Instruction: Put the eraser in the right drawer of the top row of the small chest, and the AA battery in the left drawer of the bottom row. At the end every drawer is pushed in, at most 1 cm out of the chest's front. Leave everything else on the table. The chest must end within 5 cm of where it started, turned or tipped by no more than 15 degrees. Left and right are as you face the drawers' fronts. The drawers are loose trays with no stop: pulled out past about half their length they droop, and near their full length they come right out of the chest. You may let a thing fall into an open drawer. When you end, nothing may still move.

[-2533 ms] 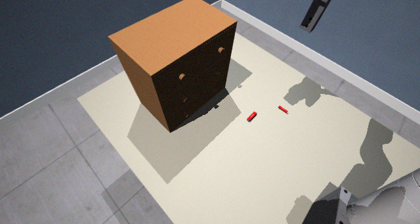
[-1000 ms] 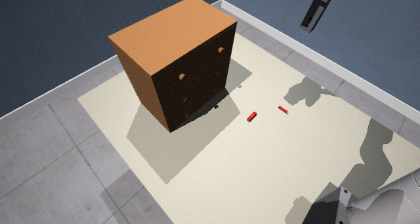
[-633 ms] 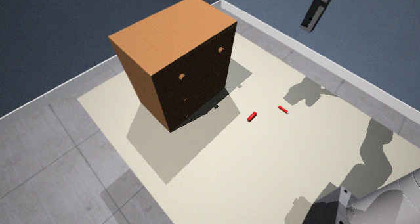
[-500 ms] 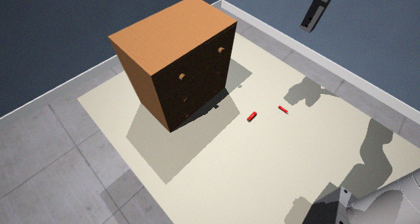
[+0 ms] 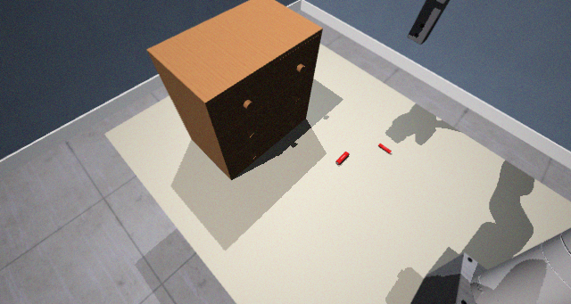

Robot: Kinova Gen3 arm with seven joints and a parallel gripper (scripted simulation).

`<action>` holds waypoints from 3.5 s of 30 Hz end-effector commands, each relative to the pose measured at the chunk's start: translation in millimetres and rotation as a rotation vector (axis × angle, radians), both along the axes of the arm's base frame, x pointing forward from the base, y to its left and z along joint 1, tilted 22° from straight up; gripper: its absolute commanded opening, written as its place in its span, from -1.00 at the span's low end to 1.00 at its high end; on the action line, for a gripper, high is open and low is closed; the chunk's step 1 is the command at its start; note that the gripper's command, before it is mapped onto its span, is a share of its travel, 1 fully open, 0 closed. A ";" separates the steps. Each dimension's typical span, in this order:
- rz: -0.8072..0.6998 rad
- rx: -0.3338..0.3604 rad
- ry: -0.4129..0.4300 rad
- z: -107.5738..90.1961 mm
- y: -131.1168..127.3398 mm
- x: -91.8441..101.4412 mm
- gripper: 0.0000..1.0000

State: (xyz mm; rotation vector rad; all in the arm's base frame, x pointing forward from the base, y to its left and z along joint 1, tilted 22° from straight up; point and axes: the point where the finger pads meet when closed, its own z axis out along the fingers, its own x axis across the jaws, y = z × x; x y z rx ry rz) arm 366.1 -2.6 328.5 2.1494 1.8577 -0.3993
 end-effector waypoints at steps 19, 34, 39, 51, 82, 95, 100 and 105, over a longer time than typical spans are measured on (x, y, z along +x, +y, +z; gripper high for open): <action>0.000 -0.012 -0.002 -207.1 39.3 34.5 -1.00; 0.011 0.006 0.006 -267.8 58.1 24.5 -1.00; 0.011 0.006 0.005 -267.9 58.1 24.5 -1.00; 0.014 0.004 -0.003 -268.5 57.8 25.1 -1.00; 0.055 -0.010 -0.100 -276.6 53.7 30.6 -1.00; 0.084 -0.020 -0.165 -282.5 50.4 33.2 -1.00; 0.098 -0.025 -0.198 -285.2 49.1 35.2 -1.00; 0.111 -0.029 -0.233 -287.8 48.0 37.7 -1.00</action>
